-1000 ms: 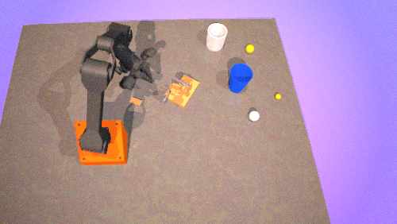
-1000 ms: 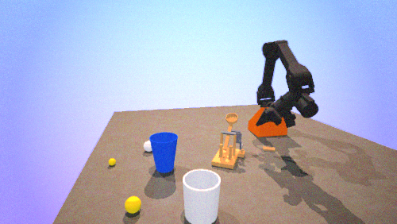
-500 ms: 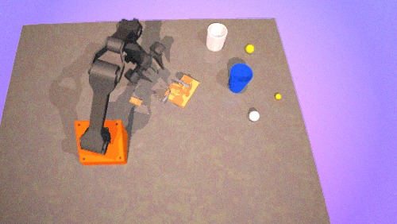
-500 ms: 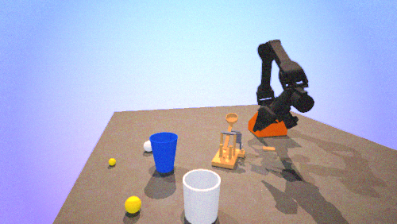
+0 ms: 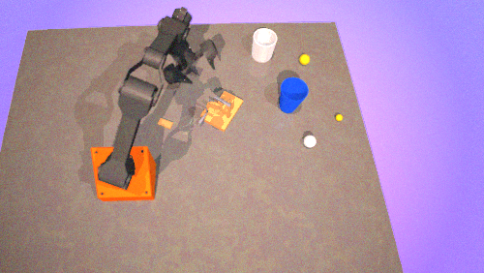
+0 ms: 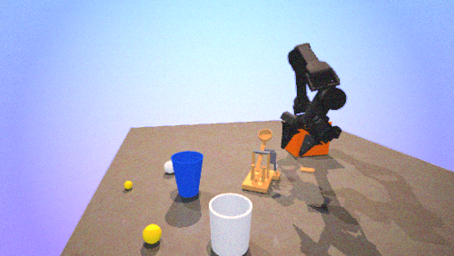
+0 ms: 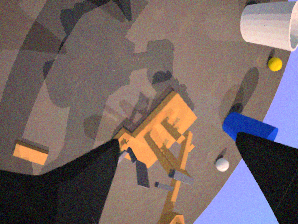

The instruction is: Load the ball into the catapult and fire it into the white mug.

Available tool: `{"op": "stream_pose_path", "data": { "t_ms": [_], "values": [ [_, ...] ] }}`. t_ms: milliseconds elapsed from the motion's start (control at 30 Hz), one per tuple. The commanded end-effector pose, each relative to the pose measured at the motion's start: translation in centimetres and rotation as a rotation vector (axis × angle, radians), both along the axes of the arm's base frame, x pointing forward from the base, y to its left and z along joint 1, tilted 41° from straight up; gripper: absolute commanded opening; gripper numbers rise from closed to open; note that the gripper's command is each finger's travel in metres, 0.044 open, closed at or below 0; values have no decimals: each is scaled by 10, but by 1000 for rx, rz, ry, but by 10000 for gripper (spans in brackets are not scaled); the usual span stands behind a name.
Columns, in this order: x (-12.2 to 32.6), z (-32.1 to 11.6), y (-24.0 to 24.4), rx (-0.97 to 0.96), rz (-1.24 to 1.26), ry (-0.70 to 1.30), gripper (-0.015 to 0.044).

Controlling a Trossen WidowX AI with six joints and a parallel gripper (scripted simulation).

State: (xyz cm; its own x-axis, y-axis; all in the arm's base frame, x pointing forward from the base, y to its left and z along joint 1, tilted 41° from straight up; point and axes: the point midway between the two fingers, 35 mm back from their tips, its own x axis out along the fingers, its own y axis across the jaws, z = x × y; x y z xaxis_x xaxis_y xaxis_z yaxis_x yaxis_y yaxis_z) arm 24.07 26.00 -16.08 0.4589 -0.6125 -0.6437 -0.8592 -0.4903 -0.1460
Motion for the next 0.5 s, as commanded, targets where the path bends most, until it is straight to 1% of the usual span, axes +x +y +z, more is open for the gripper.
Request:
{"op": "stream_pose_path", "data": {
  "t_ms": [0, 467],
  "values": [
    [16, -1, 16, 126, -79, -52, 440],
    [69, 4, 58, 477, -300, -200, 440]
  ]
}}
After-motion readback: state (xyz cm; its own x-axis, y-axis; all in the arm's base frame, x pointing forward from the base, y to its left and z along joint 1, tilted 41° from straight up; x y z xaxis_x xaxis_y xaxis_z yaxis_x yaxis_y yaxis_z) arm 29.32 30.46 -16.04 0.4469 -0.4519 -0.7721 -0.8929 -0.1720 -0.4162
